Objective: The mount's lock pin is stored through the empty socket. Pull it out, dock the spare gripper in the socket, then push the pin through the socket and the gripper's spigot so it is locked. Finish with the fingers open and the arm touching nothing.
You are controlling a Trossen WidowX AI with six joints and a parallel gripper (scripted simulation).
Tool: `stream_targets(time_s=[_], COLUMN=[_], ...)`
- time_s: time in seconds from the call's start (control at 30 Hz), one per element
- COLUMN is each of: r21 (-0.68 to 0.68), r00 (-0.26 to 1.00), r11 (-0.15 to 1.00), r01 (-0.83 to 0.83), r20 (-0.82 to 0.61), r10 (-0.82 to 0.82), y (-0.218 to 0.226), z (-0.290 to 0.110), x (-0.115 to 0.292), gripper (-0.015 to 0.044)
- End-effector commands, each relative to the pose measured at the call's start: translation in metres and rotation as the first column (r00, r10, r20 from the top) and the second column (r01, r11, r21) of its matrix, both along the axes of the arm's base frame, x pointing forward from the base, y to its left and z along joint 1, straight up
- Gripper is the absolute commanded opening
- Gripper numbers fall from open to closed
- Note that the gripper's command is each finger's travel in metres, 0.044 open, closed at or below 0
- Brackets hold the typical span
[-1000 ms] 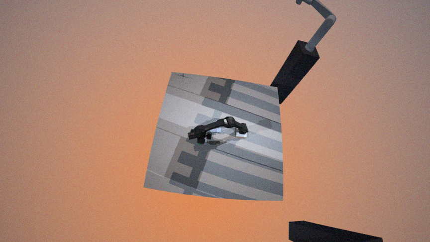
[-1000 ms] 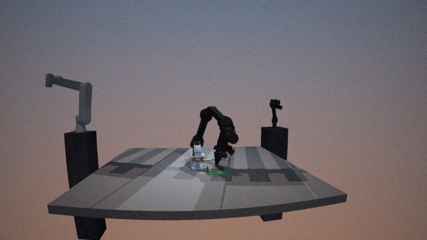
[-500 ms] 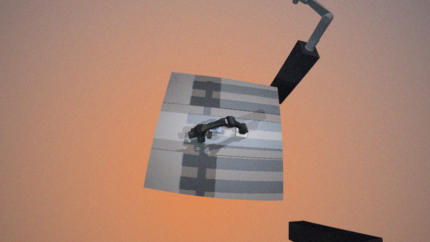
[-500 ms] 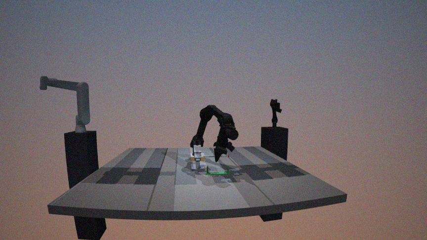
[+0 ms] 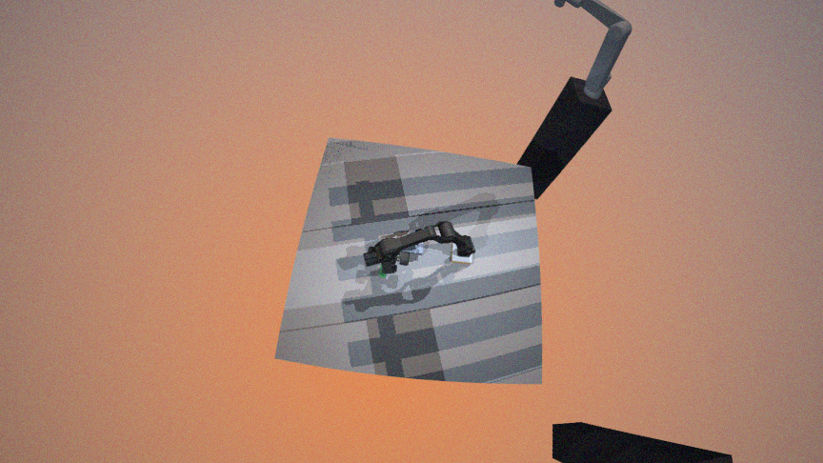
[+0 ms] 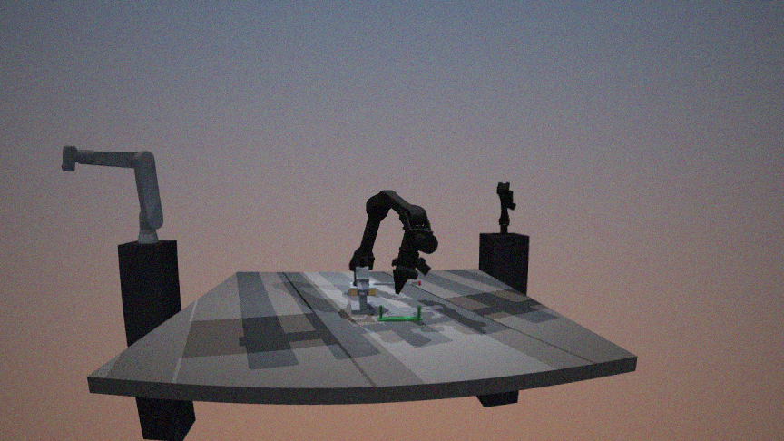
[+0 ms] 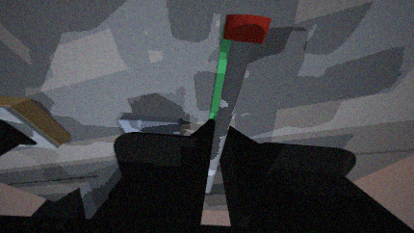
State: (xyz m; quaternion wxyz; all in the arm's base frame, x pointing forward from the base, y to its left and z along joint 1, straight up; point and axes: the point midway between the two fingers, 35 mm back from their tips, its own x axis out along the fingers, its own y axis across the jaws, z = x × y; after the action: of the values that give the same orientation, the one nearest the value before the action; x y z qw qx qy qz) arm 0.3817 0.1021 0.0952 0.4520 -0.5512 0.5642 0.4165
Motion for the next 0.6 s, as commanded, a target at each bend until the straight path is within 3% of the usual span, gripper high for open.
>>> stream_targets(time_s=[0.0, 0.57], r21=[0.002, 0.004], r00=[1.0, 1.0], r11=[1.0, 1.0], r01=[-0.002, -0.025], r20=[0.0, -0.004], r10=[0.002, 0.025], y=[0.003, 0.007], z=[0.003, 0.013], x=[-0.012, -0.06], gripper=[0.0, 0.0])
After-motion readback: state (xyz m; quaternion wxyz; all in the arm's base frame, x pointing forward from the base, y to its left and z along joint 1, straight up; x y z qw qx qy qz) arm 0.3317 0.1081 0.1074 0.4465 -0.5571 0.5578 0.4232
